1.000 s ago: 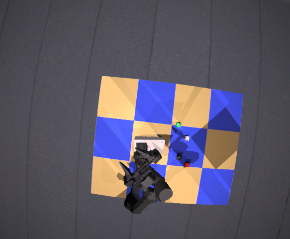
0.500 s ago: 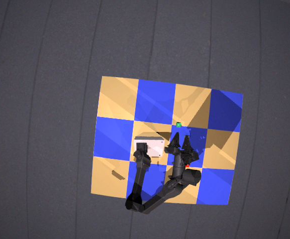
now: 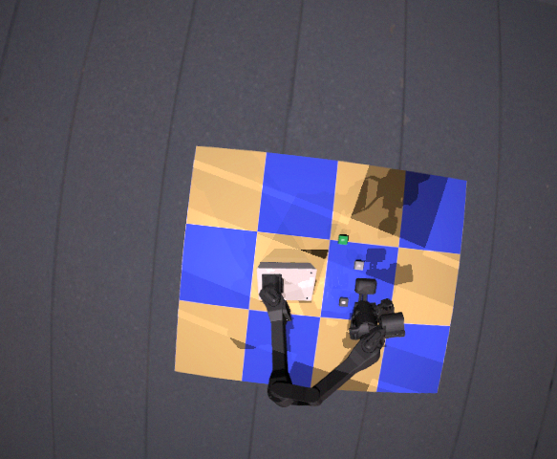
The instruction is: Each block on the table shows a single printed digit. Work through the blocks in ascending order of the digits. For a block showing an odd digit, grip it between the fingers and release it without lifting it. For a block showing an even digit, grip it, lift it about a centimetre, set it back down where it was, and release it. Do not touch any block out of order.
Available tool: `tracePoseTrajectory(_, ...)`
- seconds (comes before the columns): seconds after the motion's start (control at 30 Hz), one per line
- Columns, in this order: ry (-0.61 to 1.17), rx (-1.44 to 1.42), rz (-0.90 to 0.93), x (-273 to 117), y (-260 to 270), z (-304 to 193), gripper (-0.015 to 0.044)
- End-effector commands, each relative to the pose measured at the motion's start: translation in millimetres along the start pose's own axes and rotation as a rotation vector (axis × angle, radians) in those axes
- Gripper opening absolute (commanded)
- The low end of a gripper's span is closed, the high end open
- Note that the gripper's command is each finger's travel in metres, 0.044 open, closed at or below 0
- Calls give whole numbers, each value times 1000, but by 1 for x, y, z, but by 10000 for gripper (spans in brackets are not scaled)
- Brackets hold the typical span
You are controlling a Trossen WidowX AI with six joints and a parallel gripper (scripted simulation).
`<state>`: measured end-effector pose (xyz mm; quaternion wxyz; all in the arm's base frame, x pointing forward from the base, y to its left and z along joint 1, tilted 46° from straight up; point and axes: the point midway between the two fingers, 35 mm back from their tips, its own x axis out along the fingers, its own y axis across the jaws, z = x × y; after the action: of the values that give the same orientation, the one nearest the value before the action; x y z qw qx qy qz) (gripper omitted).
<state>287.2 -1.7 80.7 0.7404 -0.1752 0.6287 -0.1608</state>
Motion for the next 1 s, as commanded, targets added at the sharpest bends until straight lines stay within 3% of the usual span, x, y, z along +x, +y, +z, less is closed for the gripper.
tracePoseTrajectory(0.0,133,84,-309,27,-70,-10,400)
tracePoseTrajectory(0.97,142,88,-327,32,-67,-7,400)
